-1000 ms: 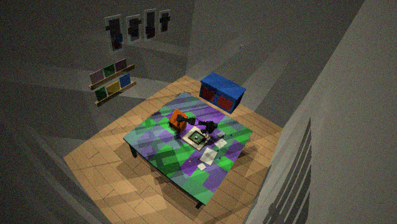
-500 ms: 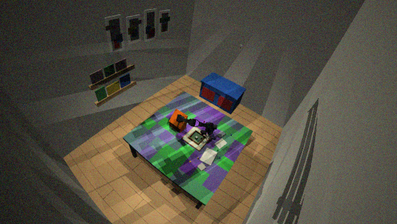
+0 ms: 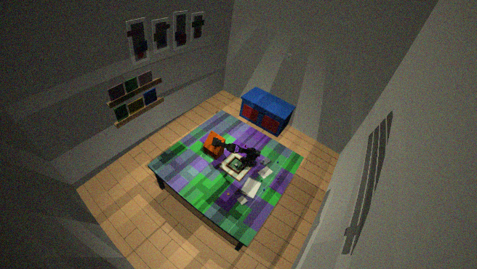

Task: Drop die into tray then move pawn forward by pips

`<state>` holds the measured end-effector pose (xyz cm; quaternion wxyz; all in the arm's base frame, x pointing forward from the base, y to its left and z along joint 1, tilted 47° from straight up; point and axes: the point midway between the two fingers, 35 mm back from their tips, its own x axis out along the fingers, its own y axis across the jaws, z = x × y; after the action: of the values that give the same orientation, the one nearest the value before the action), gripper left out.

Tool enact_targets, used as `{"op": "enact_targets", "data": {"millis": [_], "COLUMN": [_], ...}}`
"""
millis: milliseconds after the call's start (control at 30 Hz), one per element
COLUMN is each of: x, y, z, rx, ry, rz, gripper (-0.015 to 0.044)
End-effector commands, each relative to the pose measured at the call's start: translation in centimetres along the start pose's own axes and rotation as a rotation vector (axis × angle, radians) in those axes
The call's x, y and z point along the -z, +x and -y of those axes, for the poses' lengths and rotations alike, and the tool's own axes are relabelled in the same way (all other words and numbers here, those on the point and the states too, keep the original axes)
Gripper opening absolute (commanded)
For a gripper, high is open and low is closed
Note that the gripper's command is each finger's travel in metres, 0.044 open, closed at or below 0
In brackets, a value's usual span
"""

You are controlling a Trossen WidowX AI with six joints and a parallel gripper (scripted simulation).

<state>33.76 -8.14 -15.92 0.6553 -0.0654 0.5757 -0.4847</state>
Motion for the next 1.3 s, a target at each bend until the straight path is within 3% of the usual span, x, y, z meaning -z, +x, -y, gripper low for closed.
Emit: {"op": "enact_targets", "data": {"millis": [0,267,800,1267], "x": [0.0,-0.1,-0.3,2.0], "y": [0.0,-0.4,-12.6,-8.7], "z": [0.0,0.0,0.0,0.4], "rx": [0.002,0.001,-0.003,-0.003], "ry": [-0.004,-0.004,-0.004,-0.009], "rz": [0.003,0.003,0.001,0.0], "gripper": [0.0042,0.0,0.0,0.0]}}
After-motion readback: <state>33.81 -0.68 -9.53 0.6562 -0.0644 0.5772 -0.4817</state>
